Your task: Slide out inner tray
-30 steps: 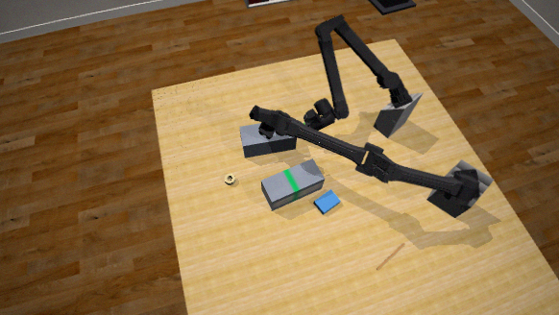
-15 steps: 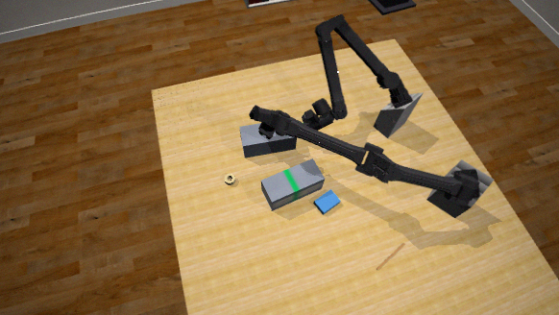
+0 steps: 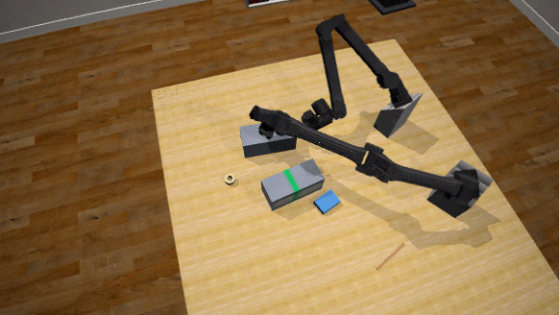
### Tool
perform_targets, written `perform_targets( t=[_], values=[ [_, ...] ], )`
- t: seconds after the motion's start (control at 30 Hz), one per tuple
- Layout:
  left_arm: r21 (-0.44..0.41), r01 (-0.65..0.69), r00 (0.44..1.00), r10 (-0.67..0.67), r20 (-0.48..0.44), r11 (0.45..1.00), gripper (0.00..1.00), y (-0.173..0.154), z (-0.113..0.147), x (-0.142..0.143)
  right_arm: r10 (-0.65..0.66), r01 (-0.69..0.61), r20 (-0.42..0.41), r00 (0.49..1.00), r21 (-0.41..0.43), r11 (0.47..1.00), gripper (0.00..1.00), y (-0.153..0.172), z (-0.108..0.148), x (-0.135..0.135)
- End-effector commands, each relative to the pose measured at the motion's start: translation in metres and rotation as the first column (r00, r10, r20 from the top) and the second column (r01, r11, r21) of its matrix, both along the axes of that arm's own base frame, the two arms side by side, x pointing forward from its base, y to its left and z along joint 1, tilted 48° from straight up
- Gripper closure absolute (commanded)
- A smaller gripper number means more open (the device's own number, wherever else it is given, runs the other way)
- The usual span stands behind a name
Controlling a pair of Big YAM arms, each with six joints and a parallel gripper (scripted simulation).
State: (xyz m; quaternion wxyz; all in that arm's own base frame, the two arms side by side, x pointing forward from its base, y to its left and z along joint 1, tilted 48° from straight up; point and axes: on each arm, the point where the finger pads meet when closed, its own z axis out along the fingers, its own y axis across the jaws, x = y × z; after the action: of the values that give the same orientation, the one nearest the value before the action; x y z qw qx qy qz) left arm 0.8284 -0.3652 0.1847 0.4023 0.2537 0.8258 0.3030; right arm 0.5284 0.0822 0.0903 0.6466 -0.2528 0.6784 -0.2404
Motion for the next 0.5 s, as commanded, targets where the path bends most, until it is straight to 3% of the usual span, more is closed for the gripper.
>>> perform_targets(
  t=[0.0, 0.47],
  values=[
    [0.051, -0.061, 0.996, 0.065, -0.063, 0.997, 1.0, 0.041, -0.05, 0.017, 0.023, -0.024, 0.037, 0.999, 0.015, 1.0, 1.0, 0.016, 0.021, 0.015],
    [0.051, -0.061, 0.996, 0.065, -0.063, 0.997, 1.0, 0.041, -0.05, 0.017, 0.024, -0.025, 0.032, 0.999, 0.014, 1.0, 1.0, 0.021, 0.026, 0.027]
  ],
)
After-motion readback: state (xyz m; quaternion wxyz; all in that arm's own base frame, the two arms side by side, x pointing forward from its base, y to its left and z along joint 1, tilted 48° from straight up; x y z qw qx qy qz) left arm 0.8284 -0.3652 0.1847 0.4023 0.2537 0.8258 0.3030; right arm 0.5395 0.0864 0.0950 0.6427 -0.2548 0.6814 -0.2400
